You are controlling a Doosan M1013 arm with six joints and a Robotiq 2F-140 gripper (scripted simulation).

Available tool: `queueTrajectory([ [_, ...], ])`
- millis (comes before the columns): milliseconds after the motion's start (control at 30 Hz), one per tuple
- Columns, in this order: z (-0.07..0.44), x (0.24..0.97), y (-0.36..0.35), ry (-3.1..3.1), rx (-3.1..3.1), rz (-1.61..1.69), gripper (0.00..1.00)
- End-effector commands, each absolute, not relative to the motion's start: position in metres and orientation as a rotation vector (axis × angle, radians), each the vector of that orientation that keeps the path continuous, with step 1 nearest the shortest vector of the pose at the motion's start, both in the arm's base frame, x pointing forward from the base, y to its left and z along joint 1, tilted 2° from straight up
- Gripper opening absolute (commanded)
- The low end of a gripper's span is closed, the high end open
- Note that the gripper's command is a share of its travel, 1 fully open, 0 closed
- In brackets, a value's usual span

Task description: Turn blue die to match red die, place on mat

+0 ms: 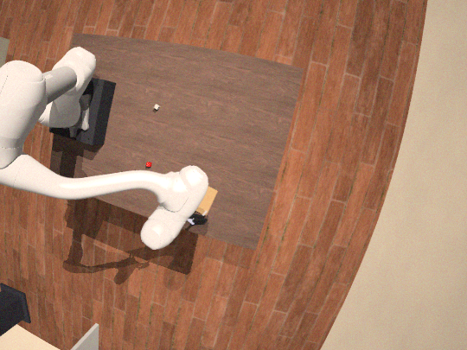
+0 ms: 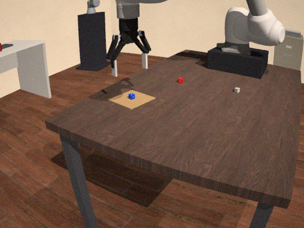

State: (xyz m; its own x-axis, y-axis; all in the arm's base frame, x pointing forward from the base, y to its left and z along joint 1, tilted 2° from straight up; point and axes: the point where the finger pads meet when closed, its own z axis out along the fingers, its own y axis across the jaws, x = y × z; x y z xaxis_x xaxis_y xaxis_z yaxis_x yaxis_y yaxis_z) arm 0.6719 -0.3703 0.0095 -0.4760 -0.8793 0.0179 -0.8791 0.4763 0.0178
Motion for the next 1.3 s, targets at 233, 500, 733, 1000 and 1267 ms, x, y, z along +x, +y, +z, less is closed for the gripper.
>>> queueTrajectory([
  [233, 0.062, 0.674, -0.37, -2.673, 1.594, -0.004, 1.0],
  [500, 0.079, 0.674, -0.37, -2.673, 1.594, -0.004, 1.0],
  [733, 0.08, 0.674, -0.37, -2.673, 1.594, -0.004, 1.0],
  [1000, 0.08, 0.674, -0.37, -2.673, 1.594, -0.004, 1.0],
  [1267, 0.08, 0.674, -0.37, -2.673, 1.594, -0.004, 1.0],
])
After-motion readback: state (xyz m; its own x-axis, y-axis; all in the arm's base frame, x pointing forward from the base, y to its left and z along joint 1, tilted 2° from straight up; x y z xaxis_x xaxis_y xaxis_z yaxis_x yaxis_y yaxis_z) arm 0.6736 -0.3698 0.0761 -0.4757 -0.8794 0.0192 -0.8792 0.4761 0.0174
